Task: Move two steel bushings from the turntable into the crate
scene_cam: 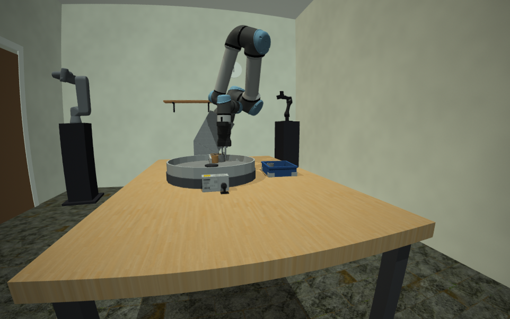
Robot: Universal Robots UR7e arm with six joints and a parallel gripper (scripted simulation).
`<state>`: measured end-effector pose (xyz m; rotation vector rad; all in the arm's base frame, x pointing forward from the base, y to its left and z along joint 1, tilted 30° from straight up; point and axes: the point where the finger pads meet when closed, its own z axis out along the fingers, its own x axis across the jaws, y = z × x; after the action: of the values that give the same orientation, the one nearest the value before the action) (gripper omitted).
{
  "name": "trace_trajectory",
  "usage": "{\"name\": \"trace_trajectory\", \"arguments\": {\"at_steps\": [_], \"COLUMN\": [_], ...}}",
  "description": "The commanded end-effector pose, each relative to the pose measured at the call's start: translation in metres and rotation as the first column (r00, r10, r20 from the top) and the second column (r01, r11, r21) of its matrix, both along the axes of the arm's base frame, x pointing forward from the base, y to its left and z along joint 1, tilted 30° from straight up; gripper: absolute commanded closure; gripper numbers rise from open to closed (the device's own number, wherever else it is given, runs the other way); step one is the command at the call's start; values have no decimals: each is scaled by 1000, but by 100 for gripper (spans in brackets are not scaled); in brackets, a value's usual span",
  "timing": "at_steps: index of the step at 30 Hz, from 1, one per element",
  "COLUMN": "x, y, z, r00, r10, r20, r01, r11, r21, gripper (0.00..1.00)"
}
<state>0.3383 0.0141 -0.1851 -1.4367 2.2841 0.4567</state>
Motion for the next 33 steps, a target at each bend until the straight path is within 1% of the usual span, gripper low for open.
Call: {"name": "trace_trajectory", "arguments": {"at_steps": [1, 18, 23, 33], "x": [0, 1, 0, 0], "y": [0, 2, -2, -2], "z": [0, 2, 8, 8], "r00": [1000, 1000, 1000, 1000], "r10": [0, -1, -1, -1], "r20": [1, -1, -2, -2], "r01": [0, 1, 1, 1], "r11": [1000, 1000, 1000, 1000], "r21": [-1, 2, 1, 1], "gripper": [100, 100, 100, 100]}}
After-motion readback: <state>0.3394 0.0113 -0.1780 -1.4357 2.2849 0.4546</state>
